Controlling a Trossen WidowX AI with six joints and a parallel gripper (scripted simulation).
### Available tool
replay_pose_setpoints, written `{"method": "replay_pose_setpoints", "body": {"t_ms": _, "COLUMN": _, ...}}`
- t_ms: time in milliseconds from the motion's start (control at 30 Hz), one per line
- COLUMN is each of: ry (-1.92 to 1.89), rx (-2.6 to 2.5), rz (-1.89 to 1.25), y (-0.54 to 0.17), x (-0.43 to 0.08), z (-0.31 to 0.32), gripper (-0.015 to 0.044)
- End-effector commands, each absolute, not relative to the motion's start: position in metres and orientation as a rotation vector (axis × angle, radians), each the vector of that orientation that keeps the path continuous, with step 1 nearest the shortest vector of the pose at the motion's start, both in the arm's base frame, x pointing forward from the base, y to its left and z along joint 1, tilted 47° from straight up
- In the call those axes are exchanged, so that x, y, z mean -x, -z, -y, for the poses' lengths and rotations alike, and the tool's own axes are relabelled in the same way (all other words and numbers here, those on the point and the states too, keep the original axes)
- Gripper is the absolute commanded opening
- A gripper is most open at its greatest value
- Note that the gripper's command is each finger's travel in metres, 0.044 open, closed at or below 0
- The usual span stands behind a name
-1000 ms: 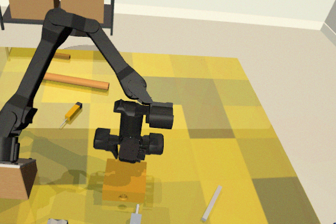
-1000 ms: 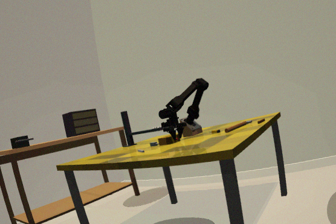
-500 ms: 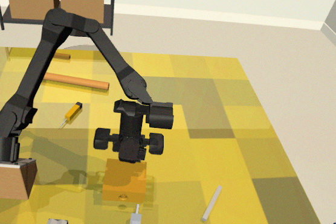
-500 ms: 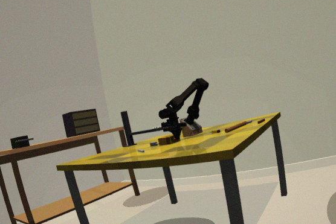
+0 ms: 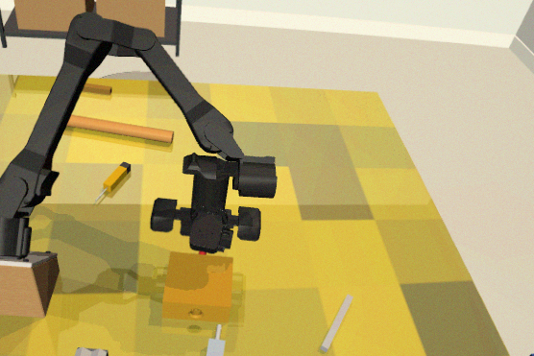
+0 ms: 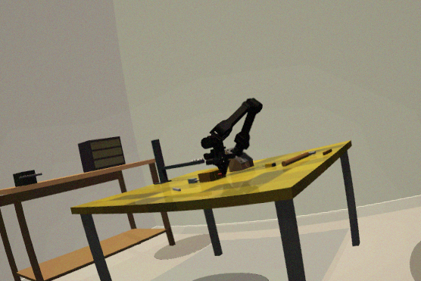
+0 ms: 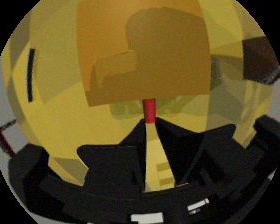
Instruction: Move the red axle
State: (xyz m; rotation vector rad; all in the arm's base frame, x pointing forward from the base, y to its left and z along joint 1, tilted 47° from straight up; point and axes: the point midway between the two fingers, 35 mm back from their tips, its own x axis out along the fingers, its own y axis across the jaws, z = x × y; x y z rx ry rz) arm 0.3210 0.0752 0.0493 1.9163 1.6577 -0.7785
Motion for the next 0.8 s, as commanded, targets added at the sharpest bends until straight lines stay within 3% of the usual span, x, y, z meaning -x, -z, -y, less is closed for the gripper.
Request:
{"method": "replay_pose_setpoints", "body": {"t_ms": 0, "ry": 0.765, "rx": -1.915, "rz": -1.658, "y": -0.057, "x": -0.323, "z": -0.081, "gripper": 0.0000}}
{"method": "replay_pose_setpoints", "body": {"t_ms": 767, "ry": 0.764, "rx": -1.918, "rz": -1.659, "y": -0.083, "x": -0.327, "z": -0.107, "gripper": 0.0000}}
